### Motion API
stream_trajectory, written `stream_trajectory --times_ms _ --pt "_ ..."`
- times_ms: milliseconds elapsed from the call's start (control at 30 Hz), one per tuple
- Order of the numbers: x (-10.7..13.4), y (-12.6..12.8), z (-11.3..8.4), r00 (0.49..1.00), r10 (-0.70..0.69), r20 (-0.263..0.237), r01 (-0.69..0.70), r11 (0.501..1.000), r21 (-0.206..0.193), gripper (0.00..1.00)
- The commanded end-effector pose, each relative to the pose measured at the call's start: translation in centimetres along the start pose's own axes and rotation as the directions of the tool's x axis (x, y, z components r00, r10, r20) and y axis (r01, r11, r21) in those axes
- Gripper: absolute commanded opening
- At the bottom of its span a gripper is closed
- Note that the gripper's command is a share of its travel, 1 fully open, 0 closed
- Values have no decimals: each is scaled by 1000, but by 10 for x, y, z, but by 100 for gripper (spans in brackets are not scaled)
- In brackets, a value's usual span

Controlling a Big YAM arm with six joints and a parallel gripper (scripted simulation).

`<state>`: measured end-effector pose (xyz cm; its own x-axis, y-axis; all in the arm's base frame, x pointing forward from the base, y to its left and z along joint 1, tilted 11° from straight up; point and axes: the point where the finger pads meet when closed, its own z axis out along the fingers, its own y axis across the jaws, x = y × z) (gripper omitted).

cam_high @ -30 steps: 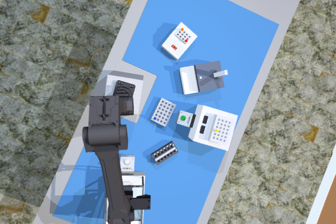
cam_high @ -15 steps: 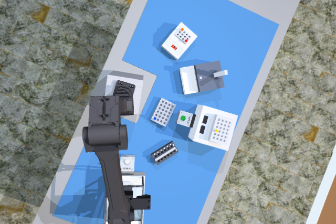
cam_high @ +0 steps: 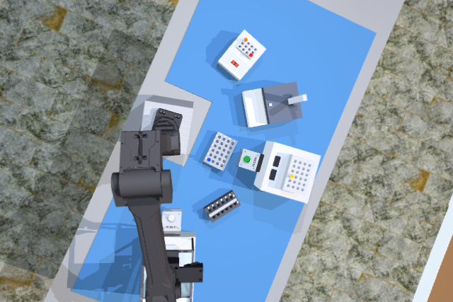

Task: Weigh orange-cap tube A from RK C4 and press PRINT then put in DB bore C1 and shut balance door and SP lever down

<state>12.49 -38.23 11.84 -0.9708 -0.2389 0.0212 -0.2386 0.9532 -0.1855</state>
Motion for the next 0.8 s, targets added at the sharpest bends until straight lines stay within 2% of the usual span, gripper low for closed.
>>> stream_trajectory --times_ms 0,100,467,533,567,633,767 --pt "-1 -27 -20 1000 13 2 -13 998 64 30" --pt "-1 -25 -31 1000 13 3 -13 998 69 30" --pt "-4 -24 -50 1000 7 4 -7 998 69 30" --pt "-4 -24 -50 1000 7 4 -7 998 69 30" --pt "-4 -23 -45 1000 7 2 -7 999 54 30" --pt "-4 -23 -56 1000 7 4 -8 997 71 30" --pt "-4 -23 -63 1000 7 4 -7 997 72 30"
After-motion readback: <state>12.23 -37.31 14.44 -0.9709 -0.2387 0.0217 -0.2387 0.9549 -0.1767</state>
